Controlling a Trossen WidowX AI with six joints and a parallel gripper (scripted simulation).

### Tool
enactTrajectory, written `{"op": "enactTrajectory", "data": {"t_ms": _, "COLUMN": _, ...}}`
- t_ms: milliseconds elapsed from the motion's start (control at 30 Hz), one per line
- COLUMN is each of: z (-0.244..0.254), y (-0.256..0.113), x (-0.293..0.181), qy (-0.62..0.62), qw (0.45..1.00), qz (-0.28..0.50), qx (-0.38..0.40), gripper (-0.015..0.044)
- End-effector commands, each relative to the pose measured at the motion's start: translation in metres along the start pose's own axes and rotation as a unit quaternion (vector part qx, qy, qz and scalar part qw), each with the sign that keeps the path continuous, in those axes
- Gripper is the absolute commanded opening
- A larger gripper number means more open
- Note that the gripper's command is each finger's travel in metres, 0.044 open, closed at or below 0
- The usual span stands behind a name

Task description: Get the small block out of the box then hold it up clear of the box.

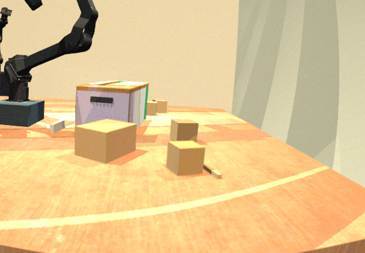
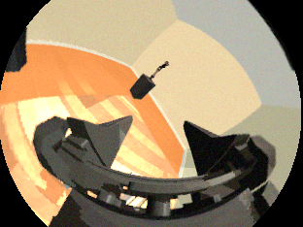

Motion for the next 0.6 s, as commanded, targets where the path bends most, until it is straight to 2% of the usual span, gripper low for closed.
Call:
{"op": "enactTrajectory", "data": {"t_ms": 0, "z": 0.001, "y": 0.000, "x": 0.001, "qy": 0.002, "qw": 1.000, "qz": 0.003, "qx": -0.001, "gripper": 0.0400}}
{"op": "enactTrajectory", "data": {"t_ms": 300, "z": 0.023, "y": 0.017, "x": 0.020, "qy": 0.129, "qw": 0.979, "qz": 0.143, "qx": -0.072, "gripper": 0.0400}}
{"op": "enactTrajectory", "data": {"t_ms": 567, "z": 0.027, "y": 0.051, "x": 0.017, "qy": 0.279, "qw": 0.910, "qz": 0.264, "qx": -0.159, "gripper": 0.0400}}
Point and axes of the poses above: the point midway between the two fingers, 35 mm back from their tips, its own y axis out along the fingers, its own z axis across the jaws, x = y × z, the point moved 6 cm from there along -y, back along the fingers, and after that the axes turned 4 degrees about y, right-handed, at the moved point
